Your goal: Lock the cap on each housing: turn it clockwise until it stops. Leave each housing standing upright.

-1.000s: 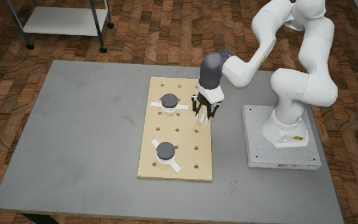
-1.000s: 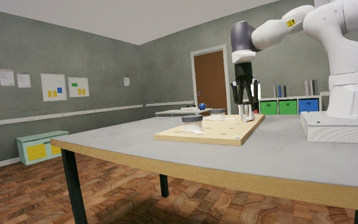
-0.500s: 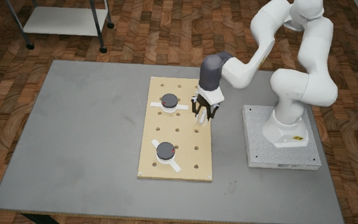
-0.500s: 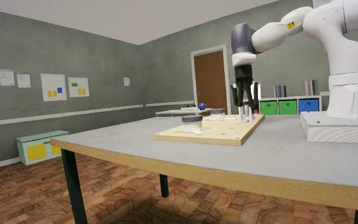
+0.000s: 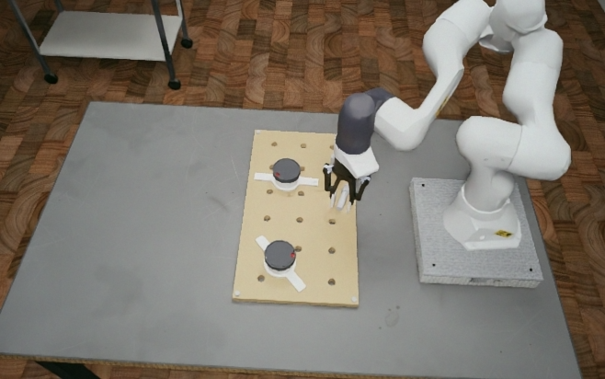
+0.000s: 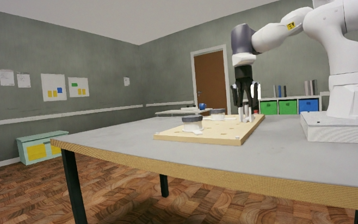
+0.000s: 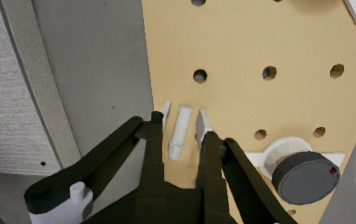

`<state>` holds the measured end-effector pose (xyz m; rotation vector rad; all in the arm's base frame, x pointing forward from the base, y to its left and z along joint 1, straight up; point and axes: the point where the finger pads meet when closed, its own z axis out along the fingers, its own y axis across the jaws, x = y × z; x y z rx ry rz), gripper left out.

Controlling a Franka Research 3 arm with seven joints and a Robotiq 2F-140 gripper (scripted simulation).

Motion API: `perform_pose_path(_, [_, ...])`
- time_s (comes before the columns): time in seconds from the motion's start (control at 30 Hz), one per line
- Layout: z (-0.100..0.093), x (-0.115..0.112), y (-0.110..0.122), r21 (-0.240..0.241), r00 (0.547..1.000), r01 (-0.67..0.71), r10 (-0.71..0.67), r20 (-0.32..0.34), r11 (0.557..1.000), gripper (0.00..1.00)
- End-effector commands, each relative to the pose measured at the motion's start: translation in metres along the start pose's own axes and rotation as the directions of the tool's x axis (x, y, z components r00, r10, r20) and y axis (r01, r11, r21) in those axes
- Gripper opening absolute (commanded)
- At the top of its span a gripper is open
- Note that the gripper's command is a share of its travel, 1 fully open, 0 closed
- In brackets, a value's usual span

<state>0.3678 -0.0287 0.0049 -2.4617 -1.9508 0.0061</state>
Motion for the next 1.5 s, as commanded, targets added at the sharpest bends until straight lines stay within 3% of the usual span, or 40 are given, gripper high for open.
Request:
perform_pose_path(0.0, [-0.0001, 0.0007, 0.0014, -0.003, 1.000, -0.005, 0.005, -0.002, 1.000, 0.36])
perform_pose_path(1.1, [-0.0001, 0.0007, 0.0014, -0.003, 1.000, -0.005, 0.005, -0.002, 1.000, 0.36])
perform_pose_path(1.13, [-0.0001, 0.0007, 0.0014, -0.003, 1.000, -0.005, 0.005, -0.002, 1.000, 0.10])
perform_pose_path(1.47, [-0.0001, 0.0007, 0.0014, -0.003, 1.000, -0.005, 0.005, -0.002, 1.000, 0.10])
